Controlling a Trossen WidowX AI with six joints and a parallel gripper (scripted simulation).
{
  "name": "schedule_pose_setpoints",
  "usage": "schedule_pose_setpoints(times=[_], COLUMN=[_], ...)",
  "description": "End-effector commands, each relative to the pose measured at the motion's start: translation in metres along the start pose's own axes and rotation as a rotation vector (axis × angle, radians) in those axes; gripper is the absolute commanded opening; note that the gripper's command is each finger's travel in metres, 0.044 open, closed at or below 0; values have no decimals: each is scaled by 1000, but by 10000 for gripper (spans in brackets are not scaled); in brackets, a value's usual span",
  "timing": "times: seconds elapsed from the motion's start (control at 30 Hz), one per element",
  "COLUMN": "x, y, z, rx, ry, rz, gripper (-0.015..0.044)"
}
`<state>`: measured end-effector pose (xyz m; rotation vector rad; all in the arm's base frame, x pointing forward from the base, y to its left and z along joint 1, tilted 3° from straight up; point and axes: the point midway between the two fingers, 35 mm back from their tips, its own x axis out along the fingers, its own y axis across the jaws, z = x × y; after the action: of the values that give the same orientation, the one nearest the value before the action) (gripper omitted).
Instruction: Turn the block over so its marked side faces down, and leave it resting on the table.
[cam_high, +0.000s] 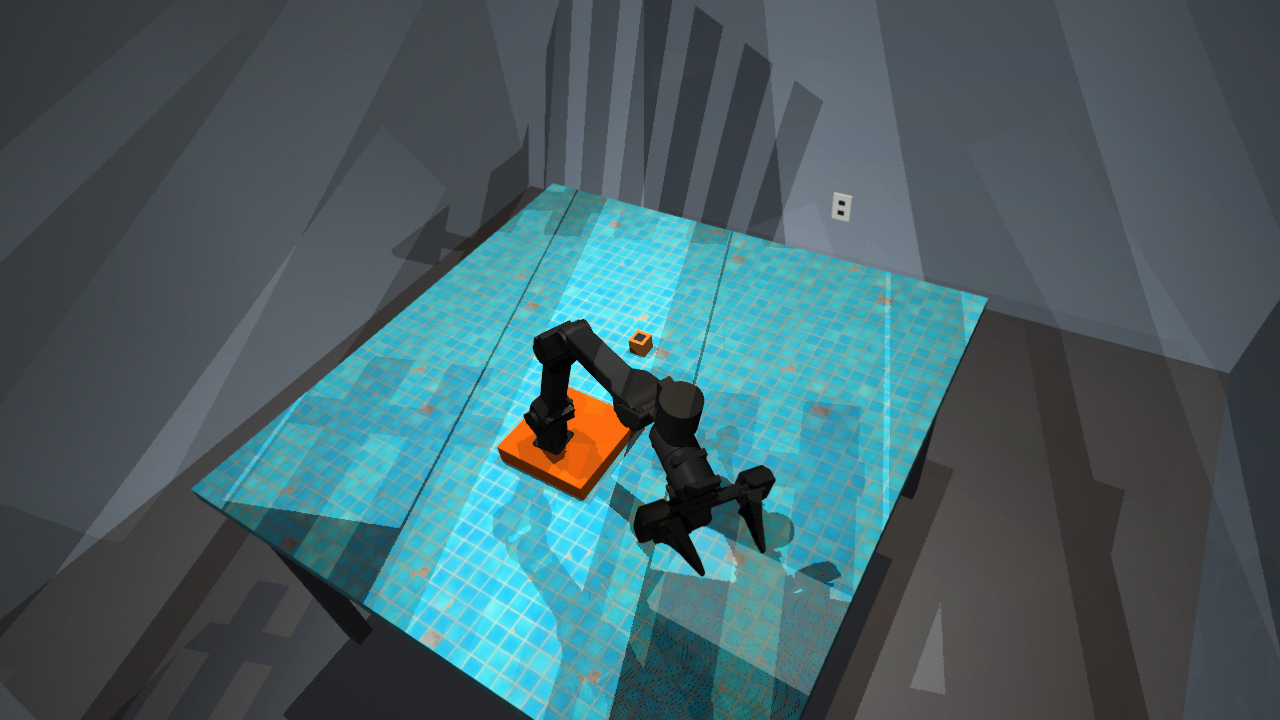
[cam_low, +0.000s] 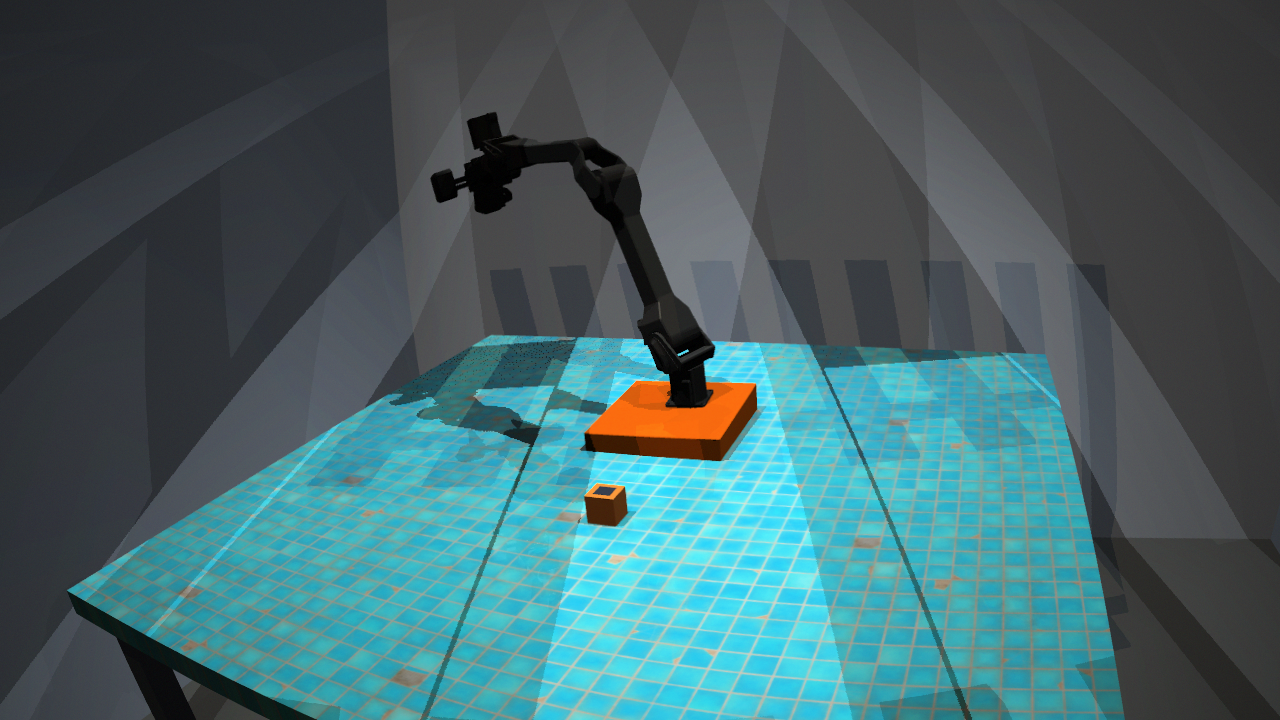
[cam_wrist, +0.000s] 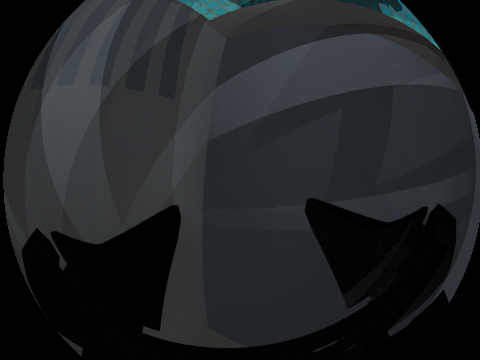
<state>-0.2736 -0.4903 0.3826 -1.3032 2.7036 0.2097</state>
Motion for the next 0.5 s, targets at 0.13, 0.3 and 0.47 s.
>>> schedule_pose_setpoints(times=[0.13,0.3,0.47], x=[-13,-44,-91], y=[-59,-139,-210], z=[17,43,72], rx=[-200,-494,-804], ry=[-49,-83,-75], rz=[-120,-302,-504], gripper=[440,440,440])
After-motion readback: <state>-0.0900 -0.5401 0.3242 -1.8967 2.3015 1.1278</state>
